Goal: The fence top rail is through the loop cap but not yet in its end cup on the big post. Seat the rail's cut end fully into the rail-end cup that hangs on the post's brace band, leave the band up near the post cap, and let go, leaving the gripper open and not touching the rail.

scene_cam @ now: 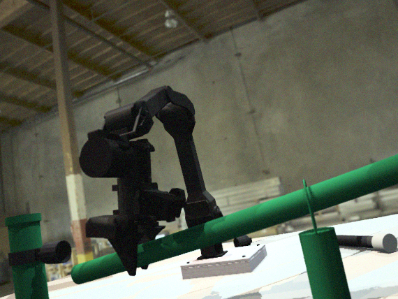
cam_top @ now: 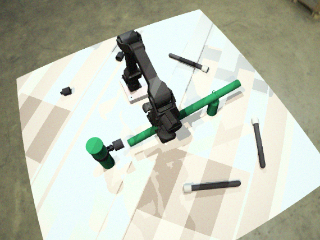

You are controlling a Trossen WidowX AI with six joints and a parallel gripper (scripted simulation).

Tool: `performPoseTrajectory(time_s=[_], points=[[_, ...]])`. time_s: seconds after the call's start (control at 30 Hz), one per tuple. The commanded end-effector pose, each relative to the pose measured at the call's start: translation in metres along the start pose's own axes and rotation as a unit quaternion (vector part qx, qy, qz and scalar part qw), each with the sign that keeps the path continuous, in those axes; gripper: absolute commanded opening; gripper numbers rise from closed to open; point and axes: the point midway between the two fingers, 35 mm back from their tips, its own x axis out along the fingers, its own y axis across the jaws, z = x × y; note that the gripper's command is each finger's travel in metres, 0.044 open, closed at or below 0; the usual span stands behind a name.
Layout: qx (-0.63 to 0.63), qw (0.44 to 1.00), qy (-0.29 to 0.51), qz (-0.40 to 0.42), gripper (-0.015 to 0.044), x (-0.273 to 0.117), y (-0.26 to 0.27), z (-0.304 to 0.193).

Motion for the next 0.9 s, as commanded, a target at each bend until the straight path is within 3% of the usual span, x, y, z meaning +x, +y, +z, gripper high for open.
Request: performPoseTrajectory(time_s=[0.0,0.87], points=[[0.001,0.999,0.038,-0.012,0.0000,-0.0258,-0.0024,-0.0087],[0.000,0.999,0.038,-0.004,0.0000,-0.0250,-0.0013,-0.0082]])
